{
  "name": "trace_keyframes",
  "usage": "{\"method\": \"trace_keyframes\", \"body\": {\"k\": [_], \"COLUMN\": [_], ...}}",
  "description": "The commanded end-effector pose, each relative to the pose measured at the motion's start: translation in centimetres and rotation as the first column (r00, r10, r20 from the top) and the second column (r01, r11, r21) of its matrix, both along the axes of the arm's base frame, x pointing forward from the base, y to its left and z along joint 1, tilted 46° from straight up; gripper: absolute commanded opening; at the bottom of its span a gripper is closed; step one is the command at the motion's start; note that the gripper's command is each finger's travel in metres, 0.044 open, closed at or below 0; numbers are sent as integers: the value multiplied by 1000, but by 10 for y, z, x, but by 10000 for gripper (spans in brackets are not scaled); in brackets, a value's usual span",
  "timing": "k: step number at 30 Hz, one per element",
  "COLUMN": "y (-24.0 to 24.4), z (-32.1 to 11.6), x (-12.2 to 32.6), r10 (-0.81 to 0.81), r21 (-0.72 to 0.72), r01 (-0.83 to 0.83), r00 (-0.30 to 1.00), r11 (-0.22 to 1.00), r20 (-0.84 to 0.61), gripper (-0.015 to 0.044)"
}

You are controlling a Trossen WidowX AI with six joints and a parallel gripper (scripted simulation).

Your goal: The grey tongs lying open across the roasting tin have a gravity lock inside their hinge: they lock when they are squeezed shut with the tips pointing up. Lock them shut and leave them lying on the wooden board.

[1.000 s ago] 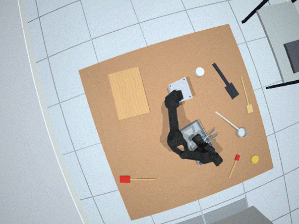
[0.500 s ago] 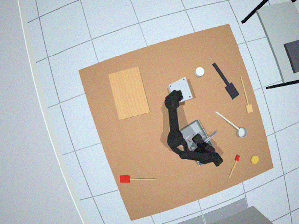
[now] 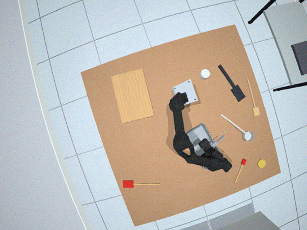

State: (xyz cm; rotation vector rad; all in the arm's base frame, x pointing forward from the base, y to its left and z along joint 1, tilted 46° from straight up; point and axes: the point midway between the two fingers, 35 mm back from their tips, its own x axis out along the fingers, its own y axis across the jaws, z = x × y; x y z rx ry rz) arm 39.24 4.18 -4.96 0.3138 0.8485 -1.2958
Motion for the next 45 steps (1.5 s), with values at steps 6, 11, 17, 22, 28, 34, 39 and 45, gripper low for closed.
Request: {"method": "trace_keyframes", "body": {"k": [6,11,17,22,28,34,39,45], "y": [73,73,69,57,32,3,-19,-47], "z": [68,68,68,82,111,141,164,191], "x": [-8,-8,-6,-4,-3,-6,-11,-22], "r10": [18,18,20,31,64,95,116,144], "r21": [7,7,2,13,28,41,47,54], "r01": [-18,-18,-20,-31,-63,-92,-112,-139], "r00": [1000,1000,1000,1000,997,993,990,984], "r11": [1000,1000,1000,999,998,995,993,989], "r20": [16,16,13,-1,-34,-63,-81,-104], "gripper": [-150,-150,-150,-150,-150,-150,-150,-150]}}
